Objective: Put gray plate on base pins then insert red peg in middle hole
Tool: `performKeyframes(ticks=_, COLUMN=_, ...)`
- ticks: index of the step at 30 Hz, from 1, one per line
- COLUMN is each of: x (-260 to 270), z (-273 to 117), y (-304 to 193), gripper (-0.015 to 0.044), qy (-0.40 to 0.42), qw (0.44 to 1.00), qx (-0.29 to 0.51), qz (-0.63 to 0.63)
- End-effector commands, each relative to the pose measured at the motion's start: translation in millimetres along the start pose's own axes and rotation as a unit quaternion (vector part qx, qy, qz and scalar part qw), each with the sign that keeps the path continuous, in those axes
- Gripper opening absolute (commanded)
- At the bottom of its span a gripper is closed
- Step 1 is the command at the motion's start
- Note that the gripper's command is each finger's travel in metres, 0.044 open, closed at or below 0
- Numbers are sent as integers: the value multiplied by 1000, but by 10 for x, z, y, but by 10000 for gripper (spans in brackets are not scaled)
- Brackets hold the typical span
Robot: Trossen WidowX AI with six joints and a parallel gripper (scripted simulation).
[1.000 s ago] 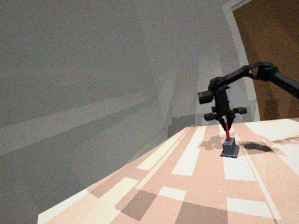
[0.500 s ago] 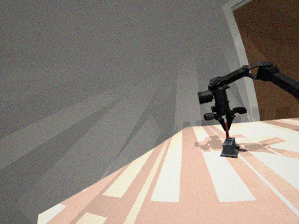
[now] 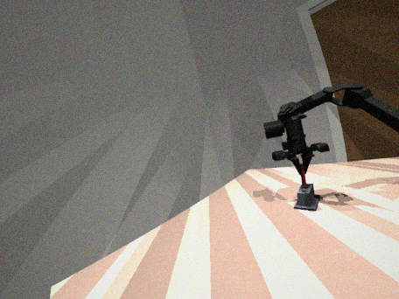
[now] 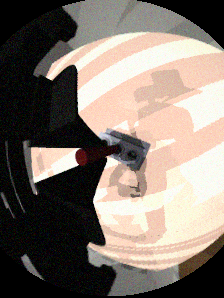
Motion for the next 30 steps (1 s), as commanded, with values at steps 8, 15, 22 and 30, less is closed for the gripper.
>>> performKeyframes(ticks=8, x=-8, z=92, y=17, gripper=0, qy=0, qw=1000, qx=-1, qz=-1)
performKeyframes(ticks=15, x=-26, z=157, y=20, gripper=0, qy=0, qw=1000, qx=-2, qz=-1)
performKeyframes(ticks=22, x=-15, z=149, y=17, gripper=0, qy=-1, qw=1000, qx=0, qz=0)
performKeyframes(ticks=30, x=-20, z=156, y=15, gripper=0, qy=-1, qw=1000, qx=0, qz=0)
Point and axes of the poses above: the point midway between the two fingers, 35 mm back from their tips, its own z axis out along the fingers, its own x axis across the jaws, y = z × x, the point moved 3 cm from there along -z, back along the fingers, and after that the axes turned 3 degrees about -z, right-handed, at the moved point
